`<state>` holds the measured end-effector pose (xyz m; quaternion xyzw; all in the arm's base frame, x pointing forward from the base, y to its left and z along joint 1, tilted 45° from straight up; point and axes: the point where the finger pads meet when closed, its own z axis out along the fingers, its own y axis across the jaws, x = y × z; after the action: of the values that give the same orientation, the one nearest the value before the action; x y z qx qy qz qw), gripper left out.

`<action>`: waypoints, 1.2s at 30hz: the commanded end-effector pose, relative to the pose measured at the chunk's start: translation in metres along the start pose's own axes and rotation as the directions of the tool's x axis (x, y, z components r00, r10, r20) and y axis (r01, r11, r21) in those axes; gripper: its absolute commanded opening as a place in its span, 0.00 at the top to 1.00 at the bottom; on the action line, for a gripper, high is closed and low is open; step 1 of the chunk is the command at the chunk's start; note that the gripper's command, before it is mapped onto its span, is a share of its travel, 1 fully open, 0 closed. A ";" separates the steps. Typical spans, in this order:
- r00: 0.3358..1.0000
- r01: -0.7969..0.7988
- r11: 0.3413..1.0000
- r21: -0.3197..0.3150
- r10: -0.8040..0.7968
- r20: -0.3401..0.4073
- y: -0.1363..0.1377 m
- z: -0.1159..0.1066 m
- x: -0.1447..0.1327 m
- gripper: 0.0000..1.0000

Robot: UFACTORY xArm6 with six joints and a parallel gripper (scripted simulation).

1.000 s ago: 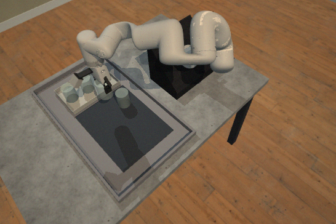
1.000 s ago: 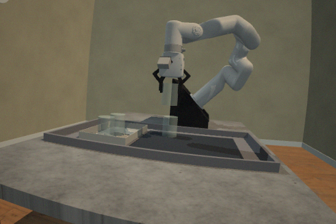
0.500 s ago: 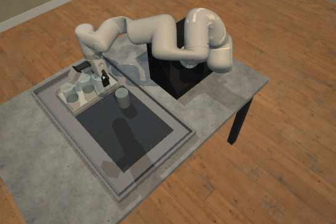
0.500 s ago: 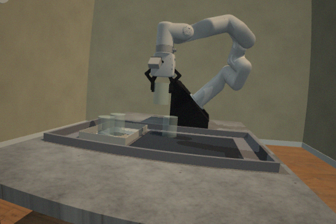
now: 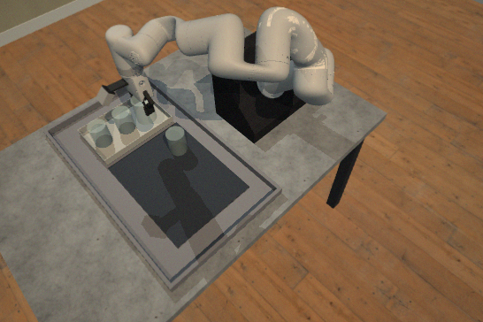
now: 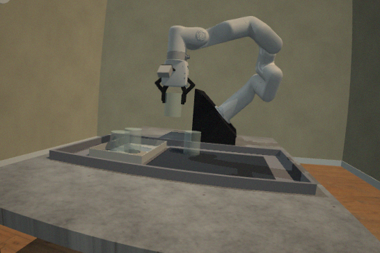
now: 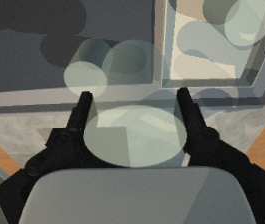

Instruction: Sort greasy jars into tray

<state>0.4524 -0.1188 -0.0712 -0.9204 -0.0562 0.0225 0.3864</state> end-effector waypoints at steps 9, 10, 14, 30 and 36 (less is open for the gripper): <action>1.000 0.001 1.000 -0.003 -0.001 -0.003 0.037 -0.002 -0.014 1.00; 1.000 0.001 1.000 -0.003 -0.001 -0.003 0.040 -0.002 -0.015 1.00; 1.000 0.001 1.000 -0.003 -0.001 -0.003 0.046 -0.002 -0.018 1.00; 1.000 0.001 1.000 -0.003 -0.001 -0.003 0.092 -0.002 -0.037 1.00; 1.000 0.001 1.000 -0.003 -0.001 -0.003 0.107 -0.002 -0.043 1.00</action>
<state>0.4211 -0.1909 -0.1402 -0.9204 -0.0563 0.0221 0.3863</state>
